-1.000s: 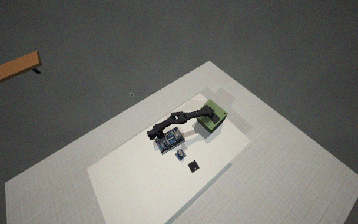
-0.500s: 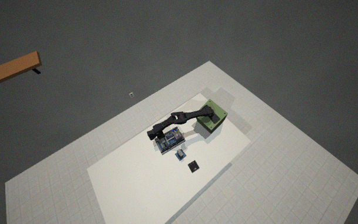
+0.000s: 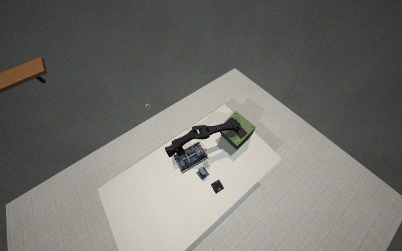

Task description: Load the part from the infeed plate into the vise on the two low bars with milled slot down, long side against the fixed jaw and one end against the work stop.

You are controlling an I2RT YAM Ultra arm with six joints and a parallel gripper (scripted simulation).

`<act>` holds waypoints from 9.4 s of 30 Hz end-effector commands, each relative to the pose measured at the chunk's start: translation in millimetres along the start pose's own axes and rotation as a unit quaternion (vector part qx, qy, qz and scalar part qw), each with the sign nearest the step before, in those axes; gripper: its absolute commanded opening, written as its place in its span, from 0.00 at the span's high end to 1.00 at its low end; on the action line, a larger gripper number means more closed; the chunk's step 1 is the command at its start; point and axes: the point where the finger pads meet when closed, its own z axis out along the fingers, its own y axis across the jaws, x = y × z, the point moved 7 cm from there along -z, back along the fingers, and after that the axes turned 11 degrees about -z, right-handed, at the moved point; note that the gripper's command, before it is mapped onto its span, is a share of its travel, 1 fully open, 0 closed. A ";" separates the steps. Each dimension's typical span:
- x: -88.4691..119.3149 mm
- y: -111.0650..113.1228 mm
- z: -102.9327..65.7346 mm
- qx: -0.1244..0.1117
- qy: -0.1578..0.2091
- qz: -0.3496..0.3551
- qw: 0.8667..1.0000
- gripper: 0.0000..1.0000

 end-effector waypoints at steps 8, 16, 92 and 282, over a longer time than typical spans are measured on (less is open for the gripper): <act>-15.7 -4.3 -7.9 0.007 -0.014 0.000 1.000 1.00; -23.3 -5.0 -22.4 0.012 -0.027 -0.002 1.000 1.00; -25.7 -7.5 -26.8 0.019 -0.043 -0.002 0.999 1.00; -24.7 -7.2 -9.7 0.017 -0.036 -0.002 0.999 1.00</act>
